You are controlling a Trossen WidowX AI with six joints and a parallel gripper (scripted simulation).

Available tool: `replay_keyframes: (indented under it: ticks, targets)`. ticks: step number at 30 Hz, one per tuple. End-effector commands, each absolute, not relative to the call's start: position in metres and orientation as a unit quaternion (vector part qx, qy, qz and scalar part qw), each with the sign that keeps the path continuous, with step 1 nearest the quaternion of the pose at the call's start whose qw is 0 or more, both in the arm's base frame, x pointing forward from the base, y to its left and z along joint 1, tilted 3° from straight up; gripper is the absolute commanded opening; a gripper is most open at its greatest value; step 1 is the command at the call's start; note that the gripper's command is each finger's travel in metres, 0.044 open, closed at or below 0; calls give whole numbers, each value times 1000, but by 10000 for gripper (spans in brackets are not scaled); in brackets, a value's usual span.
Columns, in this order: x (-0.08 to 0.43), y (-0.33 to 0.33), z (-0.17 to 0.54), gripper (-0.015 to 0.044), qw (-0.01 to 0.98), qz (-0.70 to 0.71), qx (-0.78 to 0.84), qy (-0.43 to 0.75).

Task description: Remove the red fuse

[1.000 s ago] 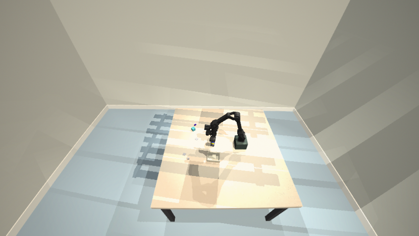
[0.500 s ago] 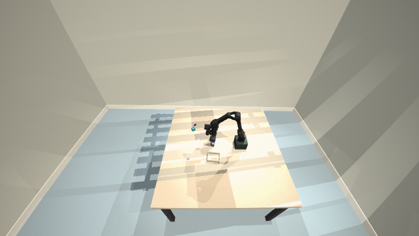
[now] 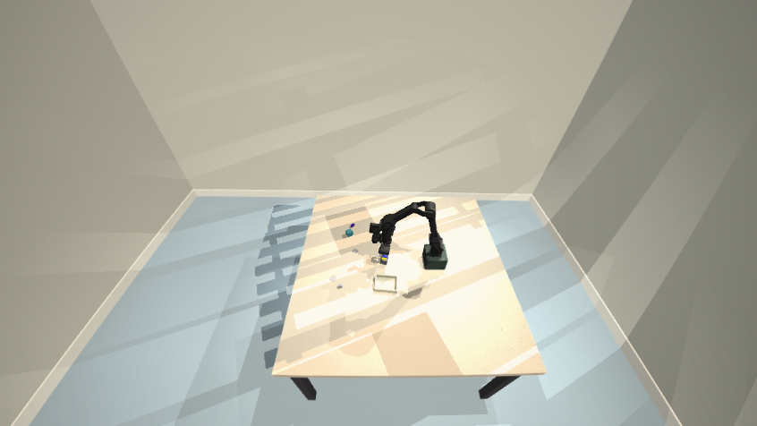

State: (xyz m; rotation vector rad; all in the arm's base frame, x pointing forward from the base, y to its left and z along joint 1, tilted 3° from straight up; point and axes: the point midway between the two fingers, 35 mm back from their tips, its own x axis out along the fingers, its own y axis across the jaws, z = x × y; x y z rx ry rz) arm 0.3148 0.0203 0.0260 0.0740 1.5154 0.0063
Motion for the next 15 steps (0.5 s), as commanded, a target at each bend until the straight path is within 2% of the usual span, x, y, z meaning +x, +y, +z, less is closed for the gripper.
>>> replay_keyframes:
  ticks: [1, 15]
  targets:
    - [315, 20, 32, 0, 727, 3, 31, 686]
    - [314, 19, 49, 0, 727, 3, 31, 686]
